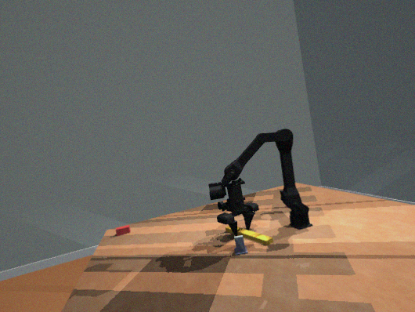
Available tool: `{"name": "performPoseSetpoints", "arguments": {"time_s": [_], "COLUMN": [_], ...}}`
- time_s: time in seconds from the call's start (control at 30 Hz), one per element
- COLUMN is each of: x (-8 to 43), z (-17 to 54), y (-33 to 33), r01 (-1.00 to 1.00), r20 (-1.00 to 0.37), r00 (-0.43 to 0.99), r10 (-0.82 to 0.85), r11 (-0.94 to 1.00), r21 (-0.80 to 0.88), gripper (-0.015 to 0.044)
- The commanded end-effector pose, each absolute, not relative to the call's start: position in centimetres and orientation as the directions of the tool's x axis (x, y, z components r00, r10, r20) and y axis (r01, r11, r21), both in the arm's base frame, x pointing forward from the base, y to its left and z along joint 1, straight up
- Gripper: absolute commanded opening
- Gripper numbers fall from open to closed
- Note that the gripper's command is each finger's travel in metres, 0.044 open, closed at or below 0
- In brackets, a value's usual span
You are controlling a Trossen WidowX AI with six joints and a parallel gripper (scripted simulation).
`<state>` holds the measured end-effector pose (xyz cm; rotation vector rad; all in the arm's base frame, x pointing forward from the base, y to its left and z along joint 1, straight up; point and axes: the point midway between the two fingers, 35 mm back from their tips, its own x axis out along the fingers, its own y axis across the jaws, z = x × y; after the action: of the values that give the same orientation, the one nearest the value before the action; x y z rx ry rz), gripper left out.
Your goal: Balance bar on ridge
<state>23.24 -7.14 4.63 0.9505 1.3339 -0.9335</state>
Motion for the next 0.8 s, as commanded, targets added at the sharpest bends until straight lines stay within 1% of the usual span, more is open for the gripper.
{"name": "performPoseSetpoints", "arguments": {"time_s": [0.0,0.03,0.27,0.5,0.6,0.77], "x": [23.2,23.2,23.2,23.2,23.3,23.5], "z": [4.6,4.6,4.6,4.6,5.0,6.2], "y": [-7.2,-7.2,-7.1,-7.1,-7.2,-7.2], "r01": [0.940,0.940,0.938,0.938,0.938,0.938], "r20": [-1.000,-1.000,-1.000,-1.000,-1.000,-1.000], "r00": [0.023,0.023,0.024,0.024,0.024,0.024], "r10": [-0.007,-0.007,-0.004,-0.004,-0.004,-0.004], "r11": [0.340,0.340,0.346,0.346,0.346,0.345], "r21": [0.019,0.019,0.021,0.021,0.021,0.021], "gripper": [0.0315,0.0315,0.0131,0.0085,0.0006,0.0000]}}
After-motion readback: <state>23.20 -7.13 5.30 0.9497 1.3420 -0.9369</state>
